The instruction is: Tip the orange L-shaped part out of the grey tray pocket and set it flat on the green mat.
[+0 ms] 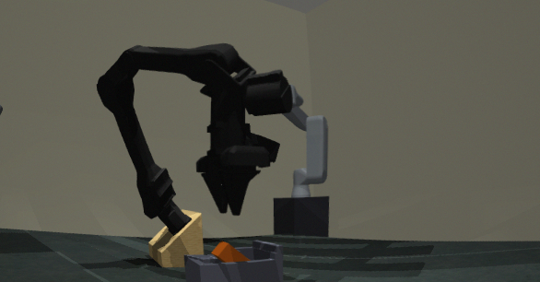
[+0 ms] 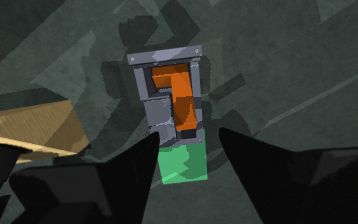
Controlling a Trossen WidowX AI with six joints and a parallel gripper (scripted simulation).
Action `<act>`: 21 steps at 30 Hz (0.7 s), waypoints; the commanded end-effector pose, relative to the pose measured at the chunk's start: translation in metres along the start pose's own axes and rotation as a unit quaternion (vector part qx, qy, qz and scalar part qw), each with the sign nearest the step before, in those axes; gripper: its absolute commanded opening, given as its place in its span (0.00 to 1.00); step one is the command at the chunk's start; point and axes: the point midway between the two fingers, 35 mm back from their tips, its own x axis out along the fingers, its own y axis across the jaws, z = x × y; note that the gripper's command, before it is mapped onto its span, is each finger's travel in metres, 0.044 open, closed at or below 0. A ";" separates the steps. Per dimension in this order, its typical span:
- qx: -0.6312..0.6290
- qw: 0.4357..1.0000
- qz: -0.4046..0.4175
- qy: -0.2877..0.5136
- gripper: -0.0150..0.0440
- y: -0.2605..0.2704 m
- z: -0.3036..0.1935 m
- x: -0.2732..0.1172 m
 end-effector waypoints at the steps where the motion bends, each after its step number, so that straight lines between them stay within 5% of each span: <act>1: -0.031 1.000 0.001 0.004 0.73 0.001 -0.004 0.003; 21: -0.030 1.000 0.001 0.004 0.73 0.000 -0.004 0.046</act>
